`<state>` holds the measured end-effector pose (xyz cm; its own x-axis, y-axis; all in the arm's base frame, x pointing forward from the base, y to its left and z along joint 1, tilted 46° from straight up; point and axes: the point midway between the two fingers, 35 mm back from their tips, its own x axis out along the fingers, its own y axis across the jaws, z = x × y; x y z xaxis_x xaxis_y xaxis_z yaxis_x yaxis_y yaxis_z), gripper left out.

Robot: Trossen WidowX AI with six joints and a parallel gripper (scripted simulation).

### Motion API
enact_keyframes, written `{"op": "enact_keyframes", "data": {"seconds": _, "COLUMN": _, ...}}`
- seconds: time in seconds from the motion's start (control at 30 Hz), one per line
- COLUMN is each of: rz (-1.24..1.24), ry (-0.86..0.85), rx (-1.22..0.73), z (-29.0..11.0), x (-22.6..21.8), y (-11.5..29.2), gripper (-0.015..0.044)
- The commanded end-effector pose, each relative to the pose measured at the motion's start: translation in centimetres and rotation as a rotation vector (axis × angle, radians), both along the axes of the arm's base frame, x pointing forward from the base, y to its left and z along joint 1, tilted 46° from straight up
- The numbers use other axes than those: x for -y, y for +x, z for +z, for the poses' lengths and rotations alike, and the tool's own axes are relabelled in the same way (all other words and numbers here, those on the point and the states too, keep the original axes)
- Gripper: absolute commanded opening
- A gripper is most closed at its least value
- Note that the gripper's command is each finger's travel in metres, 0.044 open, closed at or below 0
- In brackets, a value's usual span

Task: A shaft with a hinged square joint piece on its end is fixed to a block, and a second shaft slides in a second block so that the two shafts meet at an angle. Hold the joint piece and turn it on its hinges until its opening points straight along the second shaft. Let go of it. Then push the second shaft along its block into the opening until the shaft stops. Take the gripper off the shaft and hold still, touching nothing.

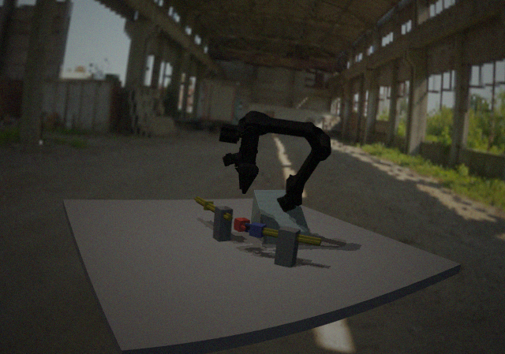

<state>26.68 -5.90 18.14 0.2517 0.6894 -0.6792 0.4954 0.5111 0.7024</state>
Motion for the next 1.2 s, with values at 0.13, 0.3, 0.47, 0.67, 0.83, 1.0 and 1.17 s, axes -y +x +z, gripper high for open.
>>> {"op": "enact_keyframes", "data": {"seconds": 0.13, "rz": 0.045, "ry": -0.033, "rx": 0.039, "z": 0.6, "x": 0.3, "y": -0.4, "gripper": 0.0440}}
{"op": "enact_keyframes", "data": {"seconds": 0.3, "rz": 0.000, "ry": 0.006, "rx": -0.010, "z": 0.1, "x": 0.5, "y": -0.2, "gripper": 0.0440}}
{"op": "enact_keyframes", "data": {"seconds": 0.47, "rz": -0.089, "ry": 0.090, "rx": -0.128, "z": -1.4, "x": 1.0, "y": 0.1, "gripper": 0.0440}}
{"op": "enact_keyframes", "data": {"seconds": 0.67, "rz": -0.195, "ry": 0.190, "rx": -0.274, "z": -3.2, "x": 1.5, "y": 0.2, "gripper": 0.0440}}
{"op": "enact_keyframes", "data": {"seconds": 0.83, "rz": -0.280, "ry": 0.272, "rx": -0.399, "z": -4.7, "x": 1.8, "y": 0.3, "gripper": 0.0440}}
{"op": "enact_keyframes", "data": {"seconds": 1.0, "rz": -0.364, "ry": 0.352, "rx": -0.526, "z": -6.2, "x": 2.1, "y": 0.2, "gripper": 0.0440}}
{"op": "enact_keyframes", "data": {"seconds": 1.17, "rz": -0.445, "ry": 0.432, "rx": -0.656, "z": -7.7, "x": 2.4, "y": 0.1, "gripper": 0.0440}}
